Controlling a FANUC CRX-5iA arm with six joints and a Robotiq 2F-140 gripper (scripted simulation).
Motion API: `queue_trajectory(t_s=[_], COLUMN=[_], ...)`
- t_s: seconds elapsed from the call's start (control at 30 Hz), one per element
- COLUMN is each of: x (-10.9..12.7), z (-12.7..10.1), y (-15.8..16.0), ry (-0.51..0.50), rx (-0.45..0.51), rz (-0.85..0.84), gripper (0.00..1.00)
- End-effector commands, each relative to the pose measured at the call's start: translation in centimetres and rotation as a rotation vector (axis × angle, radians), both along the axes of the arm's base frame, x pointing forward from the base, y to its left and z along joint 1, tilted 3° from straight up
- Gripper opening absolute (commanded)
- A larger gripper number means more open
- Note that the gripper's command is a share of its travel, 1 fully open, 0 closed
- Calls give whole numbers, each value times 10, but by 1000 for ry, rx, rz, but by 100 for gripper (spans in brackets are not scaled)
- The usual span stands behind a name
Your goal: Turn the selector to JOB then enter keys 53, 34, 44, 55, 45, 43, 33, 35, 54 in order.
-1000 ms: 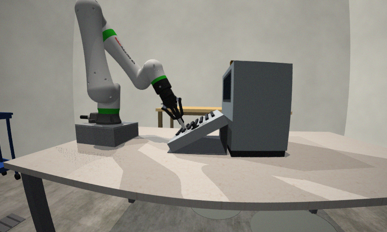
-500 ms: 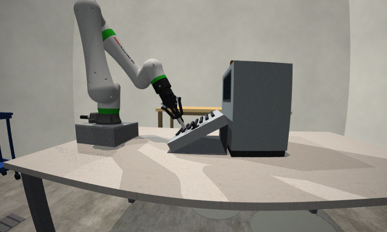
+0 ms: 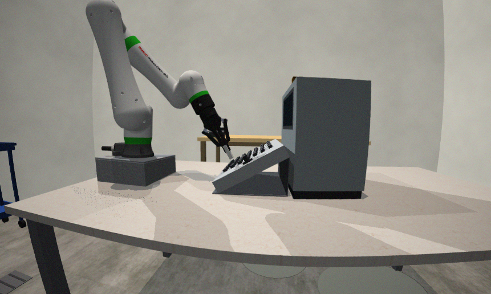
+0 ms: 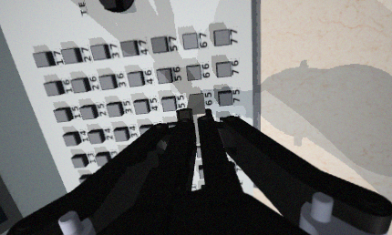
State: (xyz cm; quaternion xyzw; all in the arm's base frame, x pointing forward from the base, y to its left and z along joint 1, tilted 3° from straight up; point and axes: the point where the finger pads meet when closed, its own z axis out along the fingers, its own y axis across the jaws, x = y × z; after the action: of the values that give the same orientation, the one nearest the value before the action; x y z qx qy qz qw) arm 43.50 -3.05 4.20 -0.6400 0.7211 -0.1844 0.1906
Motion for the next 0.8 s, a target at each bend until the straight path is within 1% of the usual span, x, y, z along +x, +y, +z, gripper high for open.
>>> queue_trajectory(t_s=[0.0,0.23,0.77], x=[-2,-5,-5], z=[4,10,10], y=[0,1,1], ry=[-2,-2,-2], rx=[0,0,0], rz=[1,1,1], gripper=[0,0,0])
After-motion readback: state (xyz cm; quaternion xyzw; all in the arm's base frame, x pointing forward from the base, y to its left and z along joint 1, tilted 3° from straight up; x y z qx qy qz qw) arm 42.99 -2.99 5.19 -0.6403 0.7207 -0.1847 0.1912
